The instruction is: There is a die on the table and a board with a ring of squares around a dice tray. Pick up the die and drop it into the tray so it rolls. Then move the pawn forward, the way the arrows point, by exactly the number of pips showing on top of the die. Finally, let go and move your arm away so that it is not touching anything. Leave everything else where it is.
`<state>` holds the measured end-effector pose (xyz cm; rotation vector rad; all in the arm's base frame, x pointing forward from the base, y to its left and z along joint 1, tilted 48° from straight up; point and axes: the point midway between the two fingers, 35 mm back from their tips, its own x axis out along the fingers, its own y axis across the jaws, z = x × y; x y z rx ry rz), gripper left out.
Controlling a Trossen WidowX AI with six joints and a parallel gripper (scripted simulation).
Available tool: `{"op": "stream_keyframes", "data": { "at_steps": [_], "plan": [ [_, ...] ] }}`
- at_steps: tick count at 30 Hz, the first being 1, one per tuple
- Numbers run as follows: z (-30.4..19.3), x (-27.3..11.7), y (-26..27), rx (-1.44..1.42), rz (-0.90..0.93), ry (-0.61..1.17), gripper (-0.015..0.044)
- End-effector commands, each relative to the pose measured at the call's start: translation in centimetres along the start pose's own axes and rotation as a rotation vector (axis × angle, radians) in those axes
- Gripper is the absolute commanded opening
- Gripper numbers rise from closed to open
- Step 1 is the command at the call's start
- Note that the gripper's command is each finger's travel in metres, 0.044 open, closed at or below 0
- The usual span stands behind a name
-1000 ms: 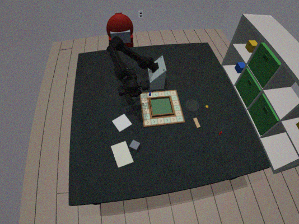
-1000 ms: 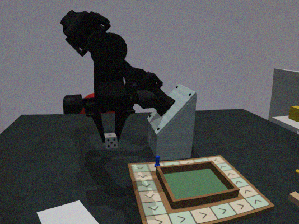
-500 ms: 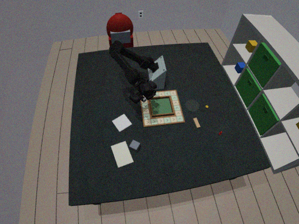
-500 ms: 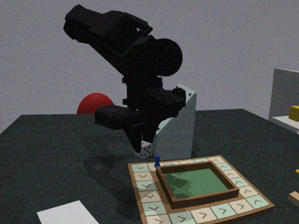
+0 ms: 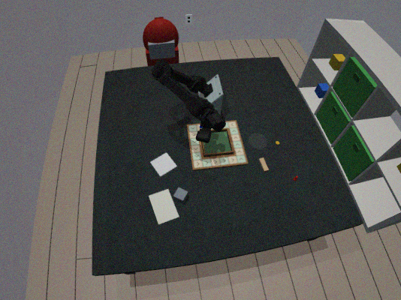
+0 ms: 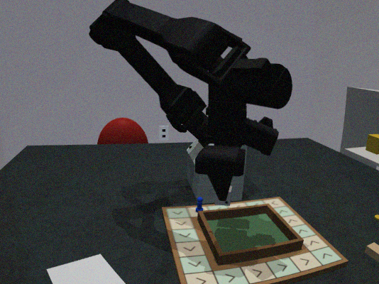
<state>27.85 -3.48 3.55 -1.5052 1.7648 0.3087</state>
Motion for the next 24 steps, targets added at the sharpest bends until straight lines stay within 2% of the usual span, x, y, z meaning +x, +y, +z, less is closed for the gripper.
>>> {"op": "stream_keyframes", "data": {
  "at_steps": [1, 9, 16, 24],
  "plan": [
    [1.8, 0.6, 0.9, -0.141, 0.007, 0.007, 0.0],
    [4.8, 1.4, 2.7, -0.411, 0.006, 0.021, 0.0],
    [5.0, 1.5, 2.9, -0.433, 0.01, 0.018, 0.0],
    [4.8, 2.4, 3.6, -0.436, 0.145, -0.189, 0.0]
  ]
}}
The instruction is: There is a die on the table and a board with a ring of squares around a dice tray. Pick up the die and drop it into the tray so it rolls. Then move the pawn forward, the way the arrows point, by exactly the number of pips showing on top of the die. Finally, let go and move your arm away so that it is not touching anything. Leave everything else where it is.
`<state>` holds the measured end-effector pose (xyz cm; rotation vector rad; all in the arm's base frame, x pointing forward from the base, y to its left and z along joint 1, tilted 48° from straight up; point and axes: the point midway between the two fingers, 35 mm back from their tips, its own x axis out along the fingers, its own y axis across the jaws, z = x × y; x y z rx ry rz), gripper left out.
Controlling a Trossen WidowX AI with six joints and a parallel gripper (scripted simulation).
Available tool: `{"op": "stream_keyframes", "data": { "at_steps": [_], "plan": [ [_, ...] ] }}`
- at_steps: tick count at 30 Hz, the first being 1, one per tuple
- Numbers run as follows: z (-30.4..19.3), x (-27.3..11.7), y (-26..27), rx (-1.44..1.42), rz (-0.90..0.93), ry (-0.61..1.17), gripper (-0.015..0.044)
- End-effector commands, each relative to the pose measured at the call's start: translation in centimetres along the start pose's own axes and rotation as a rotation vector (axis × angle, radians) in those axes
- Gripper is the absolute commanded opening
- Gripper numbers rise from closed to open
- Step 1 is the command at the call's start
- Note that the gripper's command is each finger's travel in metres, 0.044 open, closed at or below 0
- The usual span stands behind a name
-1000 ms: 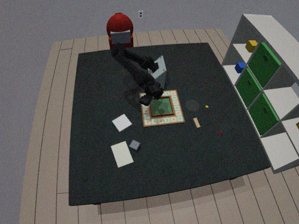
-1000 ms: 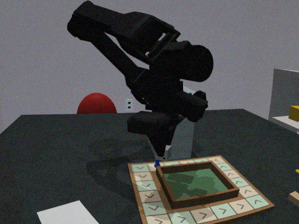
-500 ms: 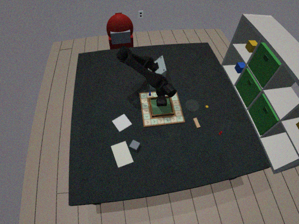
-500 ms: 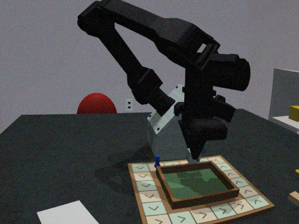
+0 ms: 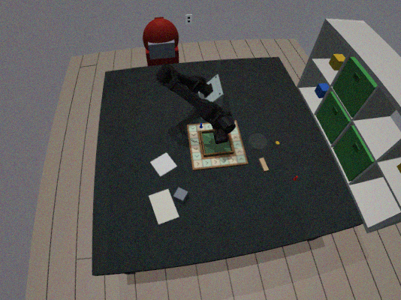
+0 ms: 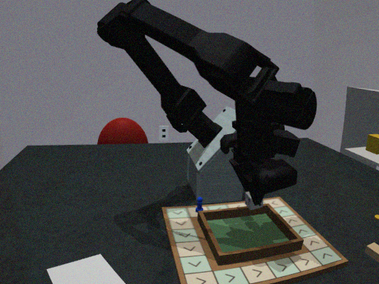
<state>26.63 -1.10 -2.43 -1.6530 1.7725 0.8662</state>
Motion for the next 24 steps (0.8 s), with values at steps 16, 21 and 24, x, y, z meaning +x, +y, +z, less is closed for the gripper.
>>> {"op": "stream_keyframes", "data": {
  "at_steps": [16, 21, 24],
  "plan": [
    [0.2, 0.9, 0.6, -0.019, -0.022, -0.601, 0.0],
    [0.2, 0.8, 0.6, -0.022, -0.073, -0.7, 0.0],
    [-0.8, -0.6, 0.0, -0.022, -0.073, -0.7, 0.0]
  ]
}}
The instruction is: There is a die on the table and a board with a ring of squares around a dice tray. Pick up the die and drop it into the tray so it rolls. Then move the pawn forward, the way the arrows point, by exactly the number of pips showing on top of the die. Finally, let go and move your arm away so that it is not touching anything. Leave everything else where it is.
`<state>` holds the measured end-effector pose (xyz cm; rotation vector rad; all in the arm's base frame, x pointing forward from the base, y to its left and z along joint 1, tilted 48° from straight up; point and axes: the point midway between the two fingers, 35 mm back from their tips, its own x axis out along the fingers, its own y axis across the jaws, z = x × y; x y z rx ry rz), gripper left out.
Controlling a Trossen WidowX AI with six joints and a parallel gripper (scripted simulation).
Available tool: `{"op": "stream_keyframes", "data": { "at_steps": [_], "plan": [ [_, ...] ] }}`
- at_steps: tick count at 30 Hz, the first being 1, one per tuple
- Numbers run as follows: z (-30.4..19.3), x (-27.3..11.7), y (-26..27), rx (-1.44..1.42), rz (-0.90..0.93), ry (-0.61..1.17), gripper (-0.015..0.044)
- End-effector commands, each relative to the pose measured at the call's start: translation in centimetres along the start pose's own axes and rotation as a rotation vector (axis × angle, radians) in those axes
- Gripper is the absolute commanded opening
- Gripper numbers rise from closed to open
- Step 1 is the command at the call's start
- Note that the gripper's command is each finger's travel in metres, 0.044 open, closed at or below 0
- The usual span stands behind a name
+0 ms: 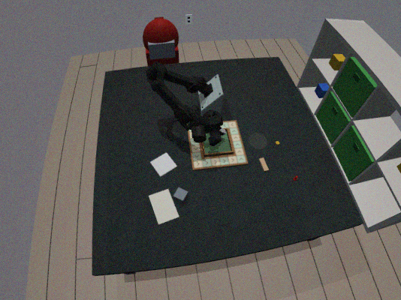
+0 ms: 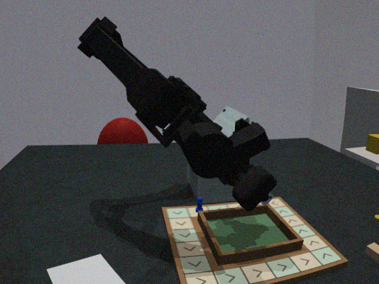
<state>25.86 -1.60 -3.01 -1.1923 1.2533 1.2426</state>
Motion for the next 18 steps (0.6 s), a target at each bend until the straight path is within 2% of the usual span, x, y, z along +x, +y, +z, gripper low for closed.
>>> {"op": "stream_keyframes", "data": {
  "at_steps": [1, 4, 18],
  "plan": [
    [0.4, -2.7, -1.0, -0.012, -0.03, -0.022, 0.0],
    [0.4, -4.4, -1.4, -0.012, -0.03, -0.022, 0.0],
    [0.4, -4.4, -1.3, -0.012, -0.03, -0.022, 0.0]
  ]
}}
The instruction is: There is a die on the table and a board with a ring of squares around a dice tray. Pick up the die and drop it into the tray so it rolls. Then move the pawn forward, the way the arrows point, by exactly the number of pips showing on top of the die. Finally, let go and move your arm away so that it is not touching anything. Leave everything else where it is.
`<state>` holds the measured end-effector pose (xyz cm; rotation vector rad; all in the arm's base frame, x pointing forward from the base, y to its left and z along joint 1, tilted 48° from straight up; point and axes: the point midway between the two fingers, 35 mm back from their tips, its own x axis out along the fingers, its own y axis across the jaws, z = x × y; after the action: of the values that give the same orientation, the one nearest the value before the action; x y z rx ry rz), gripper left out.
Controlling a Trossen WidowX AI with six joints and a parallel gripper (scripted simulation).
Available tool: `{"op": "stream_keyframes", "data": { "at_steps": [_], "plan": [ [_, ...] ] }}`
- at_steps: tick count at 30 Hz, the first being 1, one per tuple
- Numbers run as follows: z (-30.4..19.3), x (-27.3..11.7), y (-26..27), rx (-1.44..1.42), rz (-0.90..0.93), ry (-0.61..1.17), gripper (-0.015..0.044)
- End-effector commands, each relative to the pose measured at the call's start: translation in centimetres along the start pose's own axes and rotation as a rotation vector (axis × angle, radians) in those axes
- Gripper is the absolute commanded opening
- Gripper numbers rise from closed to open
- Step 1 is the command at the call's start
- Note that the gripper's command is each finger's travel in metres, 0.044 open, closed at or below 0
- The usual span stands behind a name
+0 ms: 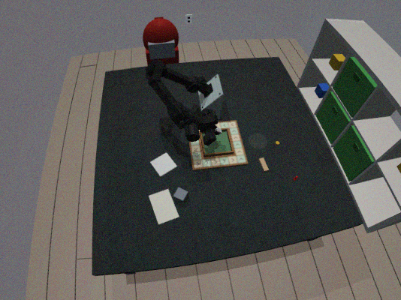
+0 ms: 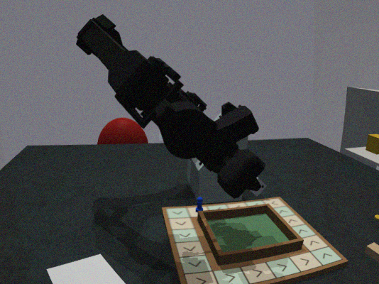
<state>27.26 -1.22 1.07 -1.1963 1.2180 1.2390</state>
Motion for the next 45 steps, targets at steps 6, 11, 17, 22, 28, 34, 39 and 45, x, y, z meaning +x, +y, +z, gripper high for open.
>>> {"op": "stream_keyframes", "data": {
  "at_steps": [6, 11, 17, 22, 28, 34, 39, 45],
  "plan": [
    [0.0, 0.0, 0.0, 0.0, -0.001, 0.0, 0.0],
    [0.0, 0.0, 0.0, 0.0, -0.001, 0.0, 0.0],
    [0.0, 0.0, 0.0, 0.0, -0.001, 0.0, 0.0158],
    [1.5, -1.3, -0.1, -0.002, -0.003, -0.003, 0.0289],
    [3.0, -2.7, 0.0, -0.004, -0.005, -0.006, 0.044],
    [1.8, 0.8, 0.6, 0.038, 0.088, 0.472, 0.044],
    [1.7, 1.7, -0.1, -0.002, -0.007, 0.844, 0.044],
    [1.9, 1.7, 0.5, 0.013, 0.024, 0.767, 0.0414]
  ]
}}
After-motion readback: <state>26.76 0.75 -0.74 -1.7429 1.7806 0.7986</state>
